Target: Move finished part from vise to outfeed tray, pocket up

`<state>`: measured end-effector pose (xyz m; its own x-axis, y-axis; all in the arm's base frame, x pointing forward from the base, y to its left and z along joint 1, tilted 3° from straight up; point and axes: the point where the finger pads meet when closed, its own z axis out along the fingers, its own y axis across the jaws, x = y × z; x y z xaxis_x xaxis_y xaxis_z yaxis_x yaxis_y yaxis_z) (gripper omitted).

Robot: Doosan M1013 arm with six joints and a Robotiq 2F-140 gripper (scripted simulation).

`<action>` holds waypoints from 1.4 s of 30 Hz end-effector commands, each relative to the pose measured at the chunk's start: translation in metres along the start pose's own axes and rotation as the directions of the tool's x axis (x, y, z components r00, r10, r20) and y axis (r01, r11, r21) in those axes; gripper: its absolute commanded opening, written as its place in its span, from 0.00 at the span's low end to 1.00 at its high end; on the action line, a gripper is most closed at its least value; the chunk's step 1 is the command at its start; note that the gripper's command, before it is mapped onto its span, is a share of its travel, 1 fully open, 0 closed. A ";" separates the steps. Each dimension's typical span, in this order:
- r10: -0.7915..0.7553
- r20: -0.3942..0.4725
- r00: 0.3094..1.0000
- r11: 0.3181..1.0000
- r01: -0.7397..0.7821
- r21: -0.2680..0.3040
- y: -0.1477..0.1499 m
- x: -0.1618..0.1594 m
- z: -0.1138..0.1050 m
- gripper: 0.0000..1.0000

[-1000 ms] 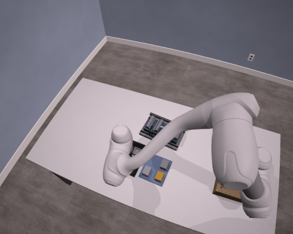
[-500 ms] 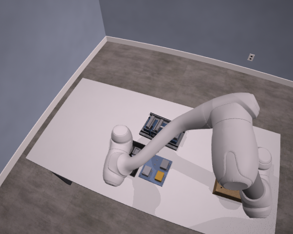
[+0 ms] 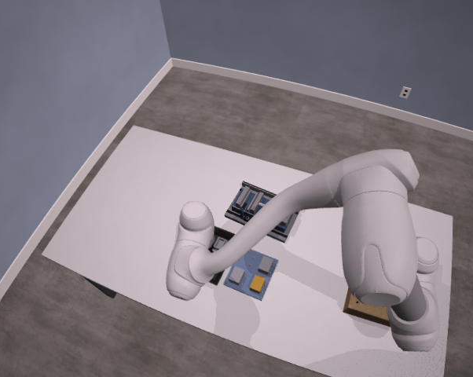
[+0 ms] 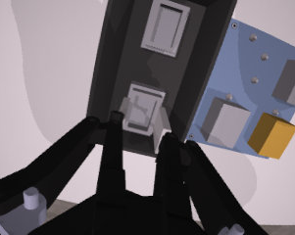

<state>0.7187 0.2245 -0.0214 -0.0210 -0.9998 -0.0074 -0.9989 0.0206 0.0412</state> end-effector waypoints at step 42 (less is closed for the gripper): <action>-0.002 0.003 1.000 1.000 0.002 -0.005 0.003 -0.002 0.009 0.00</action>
<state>0.7190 0.2246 -0.0239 -0.0203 -0.9998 -0.0077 -0.9990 0.0199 0.0401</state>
